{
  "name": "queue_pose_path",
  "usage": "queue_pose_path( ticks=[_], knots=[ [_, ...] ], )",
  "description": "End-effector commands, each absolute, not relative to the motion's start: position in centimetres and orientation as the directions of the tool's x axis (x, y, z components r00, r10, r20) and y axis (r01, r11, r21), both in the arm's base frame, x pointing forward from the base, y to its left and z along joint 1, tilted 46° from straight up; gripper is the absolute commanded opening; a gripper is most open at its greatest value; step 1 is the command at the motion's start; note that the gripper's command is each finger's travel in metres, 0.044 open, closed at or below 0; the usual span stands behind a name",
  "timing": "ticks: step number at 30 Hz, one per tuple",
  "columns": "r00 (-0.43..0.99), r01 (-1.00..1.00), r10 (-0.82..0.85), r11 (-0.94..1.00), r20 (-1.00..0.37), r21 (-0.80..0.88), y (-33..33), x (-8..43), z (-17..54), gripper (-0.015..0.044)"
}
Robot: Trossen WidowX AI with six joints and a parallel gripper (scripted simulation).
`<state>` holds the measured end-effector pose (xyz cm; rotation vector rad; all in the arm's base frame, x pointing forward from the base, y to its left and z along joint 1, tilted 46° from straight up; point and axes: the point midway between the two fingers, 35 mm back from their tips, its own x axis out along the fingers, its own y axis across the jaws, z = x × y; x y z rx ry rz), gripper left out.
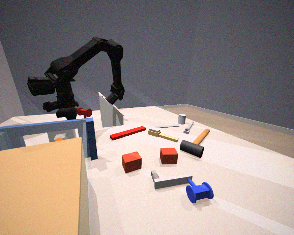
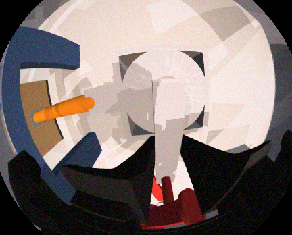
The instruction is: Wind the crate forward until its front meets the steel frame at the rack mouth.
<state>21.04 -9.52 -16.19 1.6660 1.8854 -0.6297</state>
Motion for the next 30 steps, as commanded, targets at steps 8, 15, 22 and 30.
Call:
queue_pose_path(
  ticks=[8, 15, 22, 30],
  knots=[
    [-0.102, 0.993, 0.737, 0.119, -0.668, -0.020, -9.23, 21.01, -16.48, 0.0000],
    [-0.099, 0.995, 0.739, 0.088, -0.667, -0.051, -9.22, 21.21, -16.48, 0.0000],
    [-0.099, 0.995, 0.739, 0.087, -0.667, -0.052, -9.25, 21.25, -16.45, 0.0000],
    [-0.099, 0.995, 0.739, 0.081, -0.666, -0.058, -9.25, 21.29, -16.45, 0.0000]
  ],
)
